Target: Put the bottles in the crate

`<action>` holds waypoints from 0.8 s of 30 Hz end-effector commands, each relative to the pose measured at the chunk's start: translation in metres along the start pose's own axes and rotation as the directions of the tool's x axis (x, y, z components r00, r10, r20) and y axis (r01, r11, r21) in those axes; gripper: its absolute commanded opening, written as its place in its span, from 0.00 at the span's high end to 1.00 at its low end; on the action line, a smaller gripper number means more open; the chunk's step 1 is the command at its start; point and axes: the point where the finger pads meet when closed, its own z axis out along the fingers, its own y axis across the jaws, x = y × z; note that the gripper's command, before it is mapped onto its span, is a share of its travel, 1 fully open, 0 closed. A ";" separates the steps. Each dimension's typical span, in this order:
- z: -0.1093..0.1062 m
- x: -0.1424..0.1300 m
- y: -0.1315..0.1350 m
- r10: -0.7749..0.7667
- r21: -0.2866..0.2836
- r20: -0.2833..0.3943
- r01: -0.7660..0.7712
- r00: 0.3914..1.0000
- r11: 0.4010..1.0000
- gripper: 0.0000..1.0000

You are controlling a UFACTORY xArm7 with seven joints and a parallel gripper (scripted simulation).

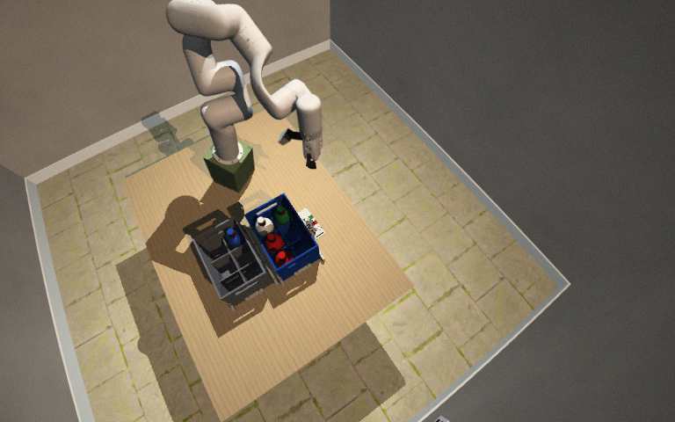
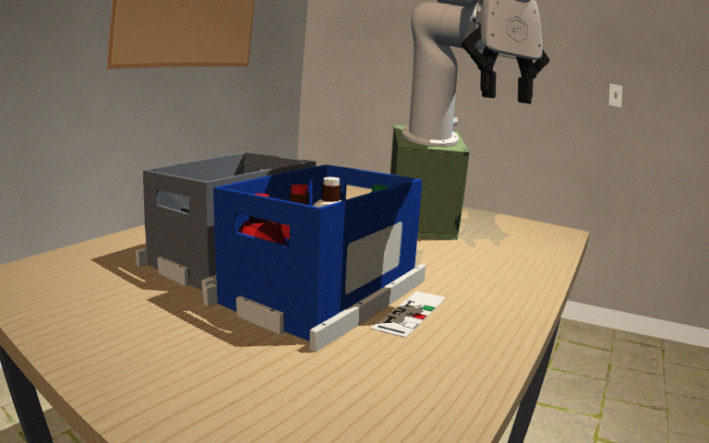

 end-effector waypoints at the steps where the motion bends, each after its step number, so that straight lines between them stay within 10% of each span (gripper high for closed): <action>1: -0.006 -0.007 0.007 0.001 0.001 0.002 -0.001 1.000 1.000 0.35; 24: -0.044 -0.052 0.065 0.001 0.001 0.002 -0.001 1.000 1.000 0.35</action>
